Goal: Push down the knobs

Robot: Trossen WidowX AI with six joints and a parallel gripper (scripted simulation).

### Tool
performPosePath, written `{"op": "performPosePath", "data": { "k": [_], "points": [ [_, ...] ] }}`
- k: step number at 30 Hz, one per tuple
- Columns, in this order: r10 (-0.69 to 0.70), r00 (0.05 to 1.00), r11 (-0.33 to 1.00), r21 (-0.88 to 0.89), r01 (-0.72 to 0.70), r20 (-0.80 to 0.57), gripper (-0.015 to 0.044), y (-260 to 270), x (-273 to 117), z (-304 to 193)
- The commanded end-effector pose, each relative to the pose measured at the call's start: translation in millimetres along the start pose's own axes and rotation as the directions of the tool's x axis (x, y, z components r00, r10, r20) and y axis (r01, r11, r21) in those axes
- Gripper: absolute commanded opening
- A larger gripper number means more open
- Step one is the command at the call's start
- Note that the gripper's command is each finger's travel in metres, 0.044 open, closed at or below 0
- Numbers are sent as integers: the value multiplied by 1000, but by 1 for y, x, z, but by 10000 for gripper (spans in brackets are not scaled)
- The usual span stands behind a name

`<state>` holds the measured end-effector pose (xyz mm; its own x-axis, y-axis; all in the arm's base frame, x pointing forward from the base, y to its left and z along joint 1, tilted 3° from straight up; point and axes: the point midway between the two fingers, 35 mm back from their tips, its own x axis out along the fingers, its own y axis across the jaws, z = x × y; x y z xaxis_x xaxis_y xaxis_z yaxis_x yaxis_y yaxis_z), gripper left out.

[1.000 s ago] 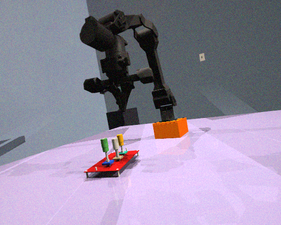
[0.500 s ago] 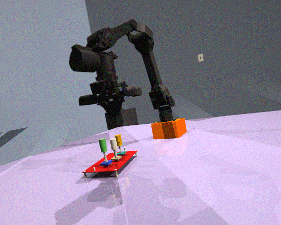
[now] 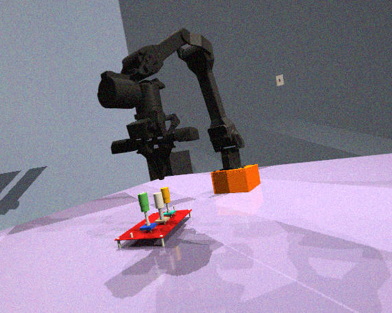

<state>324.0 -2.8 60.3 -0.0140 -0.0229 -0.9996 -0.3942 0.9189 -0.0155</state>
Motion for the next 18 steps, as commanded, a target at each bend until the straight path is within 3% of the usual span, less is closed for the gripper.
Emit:
{"op": "performPosePath", "data": {
  "k": [1, 18],
  "points": [
    [1, 1000, 1000, -3, -1, -10, 0, 1, 10, -3],
    [1, 1000, 1000, -3, -1, -10, 0, 1, 14, -3]
  ]
}}
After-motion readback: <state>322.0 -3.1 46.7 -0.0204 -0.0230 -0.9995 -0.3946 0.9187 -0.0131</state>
